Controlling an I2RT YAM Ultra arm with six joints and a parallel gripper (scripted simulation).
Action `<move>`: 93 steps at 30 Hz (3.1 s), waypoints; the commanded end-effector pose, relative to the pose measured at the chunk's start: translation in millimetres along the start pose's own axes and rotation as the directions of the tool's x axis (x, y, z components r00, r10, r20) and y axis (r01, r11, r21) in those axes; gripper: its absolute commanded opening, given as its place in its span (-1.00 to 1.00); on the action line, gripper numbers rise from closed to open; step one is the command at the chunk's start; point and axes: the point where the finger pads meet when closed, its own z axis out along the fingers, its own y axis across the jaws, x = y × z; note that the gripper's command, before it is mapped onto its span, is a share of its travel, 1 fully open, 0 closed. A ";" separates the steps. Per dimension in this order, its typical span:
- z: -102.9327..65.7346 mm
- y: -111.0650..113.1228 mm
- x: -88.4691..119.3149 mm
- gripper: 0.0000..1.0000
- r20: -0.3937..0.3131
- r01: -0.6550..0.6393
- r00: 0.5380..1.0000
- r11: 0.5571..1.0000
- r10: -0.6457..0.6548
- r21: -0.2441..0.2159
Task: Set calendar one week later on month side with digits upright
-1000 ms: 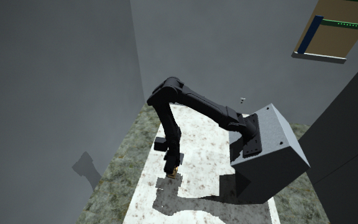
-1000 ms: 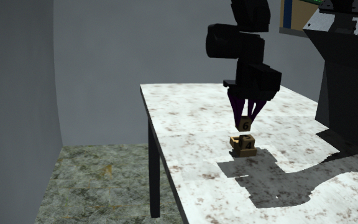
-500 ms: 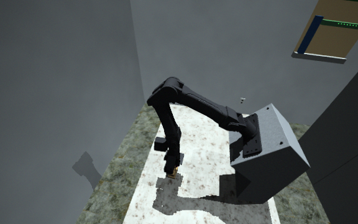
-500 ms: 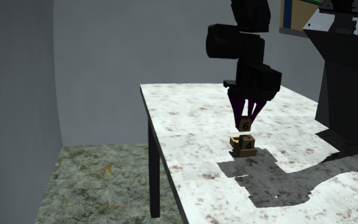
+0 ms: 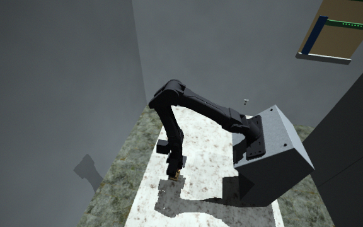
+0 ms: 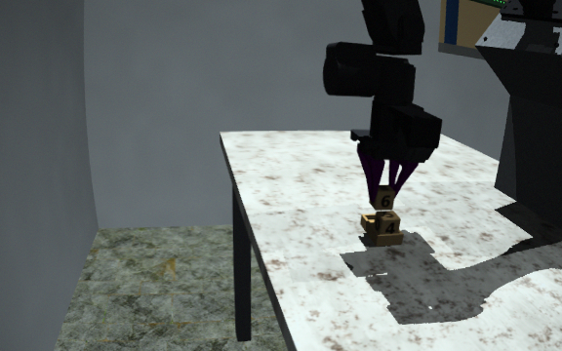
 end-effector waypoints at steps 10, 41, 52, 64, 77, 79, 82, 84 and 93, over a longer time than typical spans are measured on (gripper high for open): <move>6.6 -2.8 -2.5 -0.49 0.013 0.000 1.000 1.000 0.000 0.008; 16.4 -2.9 -2.6 -0.49 0.013 0.000 1.000 1.000 0.000 0.008; 16.4 -2.9 -2.6 -0.49 0.013 0.000 1.000 1.000 0.000 0.008; 16.4 -3.4 -2.6 -0.49 0.013 0.000 1.000 1.000 0.000 0.008; 16.4 -3.6 -2.7 -0.49 0.013 0.000 1.000 1.000 0.000 0.008; 16.4 -3.6 -2.7 -0.49 0.013 0.000 1.000 1.000 0.000 0.008; 16.4 -3.6 -2.7 -0.49 0.013 0.000 1.000 1.000 0.000 0.008; 16.4 -3.6 -2.7 -0.49 0.013 0.000 1.000 1.000 0.000 0.008; 16.5 -3.6 -2.7 -0.49 0.013 0.000 1.000 1.000 0.000 0.008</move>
